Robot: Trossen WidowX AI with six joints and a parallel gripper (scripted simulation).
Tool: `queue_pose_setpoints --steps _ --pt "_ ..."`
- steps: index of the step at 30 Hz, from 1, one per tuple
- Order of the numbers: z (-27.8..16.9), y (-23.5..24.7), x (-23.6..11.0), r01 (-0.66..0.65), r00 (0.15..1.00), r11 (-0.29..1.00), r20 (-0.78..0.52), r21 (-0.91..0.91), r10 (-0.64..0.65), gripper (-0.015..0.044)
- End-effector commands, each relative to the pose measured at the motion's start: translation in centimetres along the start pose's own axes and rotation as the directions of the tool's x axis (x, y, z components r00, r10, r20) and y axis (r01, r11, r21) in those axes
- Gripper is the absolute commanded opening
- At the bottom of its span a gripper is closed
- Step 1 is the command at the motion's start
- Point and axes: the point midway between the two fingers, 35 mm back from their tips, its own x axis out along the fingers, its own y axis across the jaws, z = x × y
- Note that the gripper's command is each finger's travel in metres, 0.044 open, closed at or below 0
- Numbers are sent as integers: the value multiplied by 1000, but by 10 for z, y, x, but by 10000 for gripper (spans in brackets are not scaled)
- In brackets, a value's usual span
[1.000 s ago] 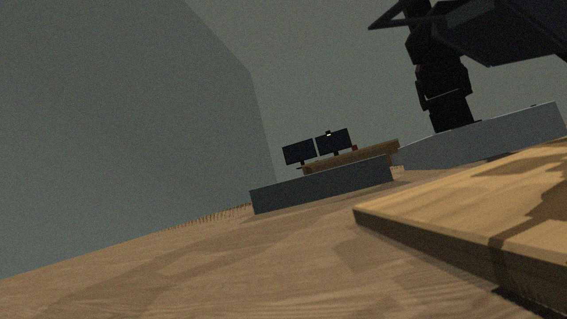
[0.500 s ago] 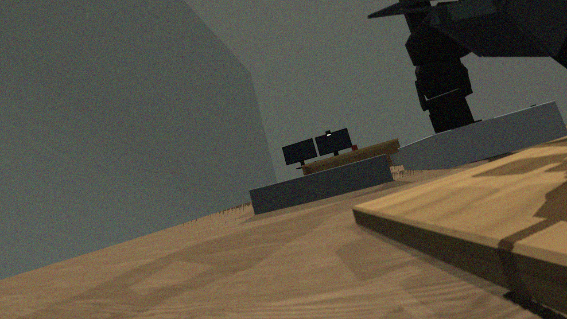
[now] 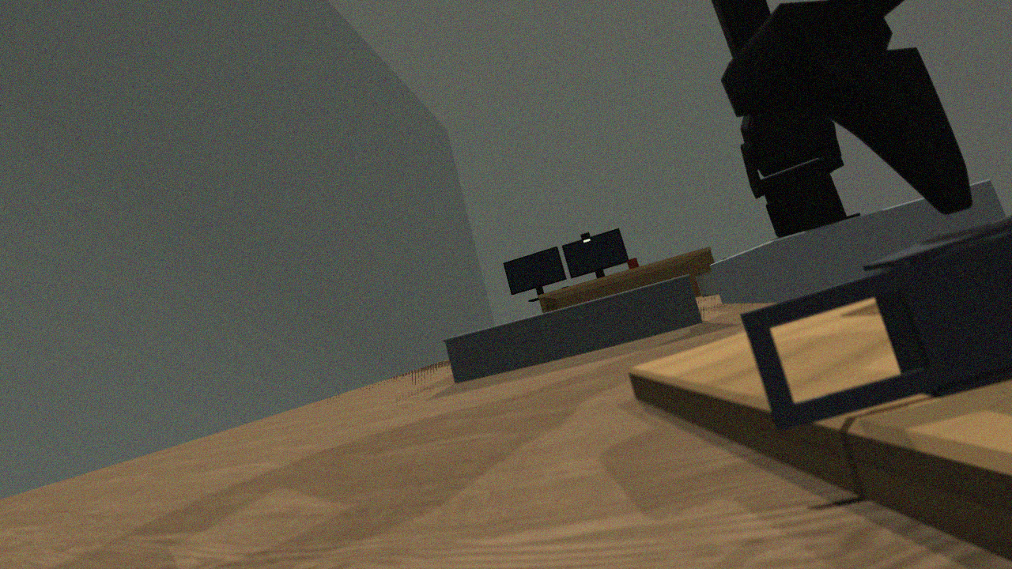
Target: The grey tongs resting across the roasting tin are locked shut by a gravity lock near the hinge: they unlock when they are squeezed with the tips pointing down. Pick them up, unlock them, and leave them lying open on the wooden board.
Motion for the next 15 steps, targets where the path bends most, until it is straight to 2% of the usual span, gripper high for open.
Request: queue_pose_setpoints --steps 1,6,11,15 --pt "4 -13 -9 0 1000 1000 -1 -2 0 440" --pt "13 -74 -46 4 1000 1000 -2 -3 -4 440" --pt "3 -141 -78 8 1000 1000 -3 -5 -8 440" --pt "1 -150 -81 9 1000 1000 -4 -5 -9 440"
